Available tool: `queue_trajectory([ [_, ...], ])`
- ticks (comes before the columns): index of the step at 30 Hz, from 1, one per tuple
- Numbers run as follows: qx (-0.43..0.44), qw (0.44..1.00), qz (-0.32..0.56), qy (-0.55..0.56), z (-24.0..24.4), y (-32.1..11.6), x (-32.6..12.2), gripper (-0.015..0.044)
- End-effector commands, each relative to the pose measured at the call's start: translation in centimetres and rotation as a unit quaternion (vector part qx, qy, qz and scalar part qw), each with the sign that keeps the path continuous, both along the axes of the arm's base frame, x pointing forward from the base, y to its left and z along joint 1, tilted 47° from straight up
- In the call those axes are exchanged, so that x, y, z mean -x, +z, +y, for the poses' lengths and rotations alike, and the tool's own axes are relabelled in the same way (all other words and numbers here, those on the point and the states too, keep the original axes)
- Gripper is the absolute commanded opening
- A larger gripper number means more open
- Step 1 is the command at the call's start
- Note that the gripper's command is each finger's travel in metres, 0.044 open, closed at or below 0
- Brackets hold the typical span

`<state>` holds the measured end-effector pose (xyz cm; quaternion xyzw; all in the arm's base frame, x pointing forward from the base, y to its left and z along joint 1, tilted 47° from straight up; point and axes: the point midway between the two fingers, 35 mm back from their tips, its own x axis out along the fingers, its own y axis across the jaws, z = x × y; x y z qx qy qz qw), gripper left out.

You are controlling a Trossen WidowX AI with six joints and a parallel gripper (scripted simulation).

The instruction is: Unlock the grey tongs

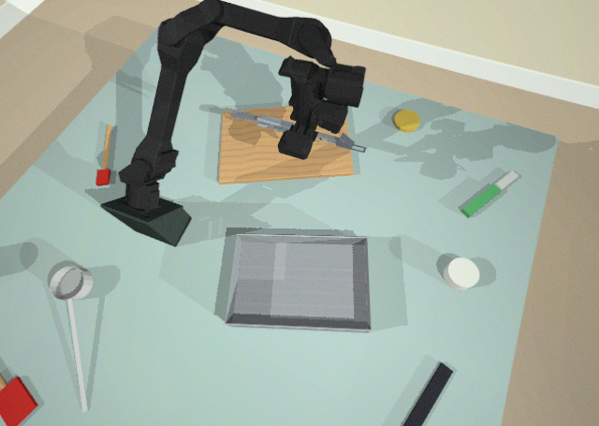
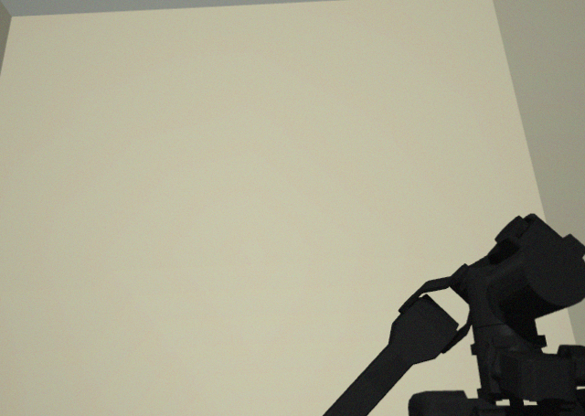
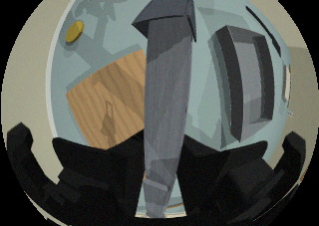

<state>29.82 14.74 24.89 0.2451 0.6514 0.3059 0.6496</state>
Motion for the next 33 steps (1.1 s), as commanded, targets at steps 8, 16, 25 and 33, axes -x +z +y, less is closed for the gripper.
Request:
queue_trajectory([
  [8,-0.005,0.995,-0.076,0.069,2.3,3.1,5.3,-0.0150],
  [16,-0.016,0.984,-0.130,0.120,3.5,5.0,9.6,-0.0150],
  [25,-0.020,0.980,-0.147,0.136,3.7,5.5,10.9,-0.0150],
  [33,0.010,0.974,-0.193,0.121,3.6,4.8,11.3,-0.0150],
])
